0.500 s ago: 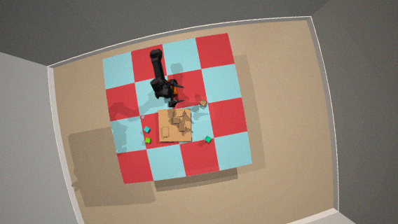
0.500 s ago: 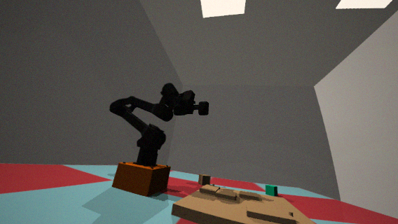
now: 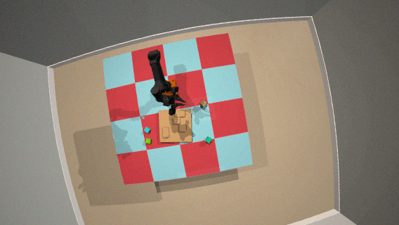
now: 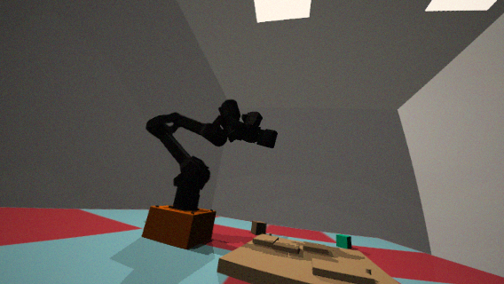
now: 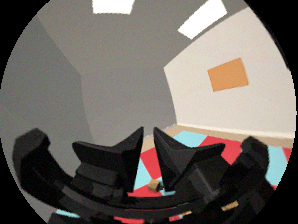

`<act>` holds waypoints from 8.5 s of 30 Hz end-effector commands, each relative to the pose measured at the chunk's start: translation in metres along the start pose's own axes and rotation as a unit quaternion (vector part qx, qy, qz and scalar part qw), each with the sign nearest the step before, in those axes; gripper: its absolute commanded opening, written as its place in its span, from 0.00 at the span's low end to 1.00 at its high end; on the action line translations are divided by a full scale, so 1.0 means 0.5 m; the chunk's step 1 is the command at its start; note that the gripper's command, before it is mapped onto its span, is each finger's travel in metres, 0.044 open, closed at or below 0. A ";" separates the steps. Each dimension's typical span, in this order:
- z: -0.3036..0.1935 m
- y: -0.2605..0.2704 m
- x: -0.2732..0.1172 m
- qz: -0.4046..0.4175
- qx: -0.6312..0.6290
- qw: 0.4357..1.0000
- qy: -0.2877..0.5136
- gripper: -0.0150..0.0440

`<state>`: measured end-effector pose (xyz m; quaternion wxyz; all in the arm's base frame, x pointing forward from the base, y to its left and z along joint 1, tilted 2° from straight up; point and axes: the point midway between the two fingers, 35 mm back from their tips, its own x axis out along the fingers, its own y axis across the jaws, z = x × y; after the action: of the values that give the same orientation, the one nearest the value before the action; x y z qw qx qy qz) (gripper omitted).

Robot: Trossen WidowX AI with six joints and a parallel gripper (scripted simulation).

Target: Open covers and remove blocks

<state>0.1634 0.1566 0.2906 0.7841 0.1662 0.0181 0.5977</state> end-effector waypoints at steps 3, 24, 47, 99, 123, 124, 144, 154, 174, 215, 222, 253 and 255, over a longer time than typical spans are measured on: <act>0.012 -0.056 0.019 -0.047 0.052 0.998 0.003 0.25; -0.042 -0.264 0.062 -0.238 0.220 0.943 0.078 0.25; -0.211 -0.417 0.030 -0.434 0.325 0.804 0.244 0.25; -0.378 -0.455 -0.081 -0.558 0.299 0.562 0.533 0.25; -0.419 -0.471 -0.089 -0.558 0.299 0.562 0.533 0.25; -0.421 -0.472 -0.089 -0.558 0.299 0.562 0.533 0.25; -0.458 -0.484 -0.098 -0.558 0.299 0.562 0.533 0.25; -0.476 -0.489 -0.103 -0.558 0.299 0.562 0.533 0.25; -0.483 -0.507 -0.100 -0.558 0.298 0.562 0.532 0.25; -0.459 -0.582 -0.074 -0.559 0.298 0.563 0.531 0.25; -0.455 -0.595 -0.071 -0.559 0.297 0.563 0.531 0.25; -0.433 -0.643 -0.057 -0.559 0.297 0.563 0.531 0.25; -0.428 -0.642 -0.056 -0.559 0.297 0.563 0.531 0.25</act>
<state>0.4031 0.1073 -0.0110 0.7152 0.0009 0.6986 -0.0195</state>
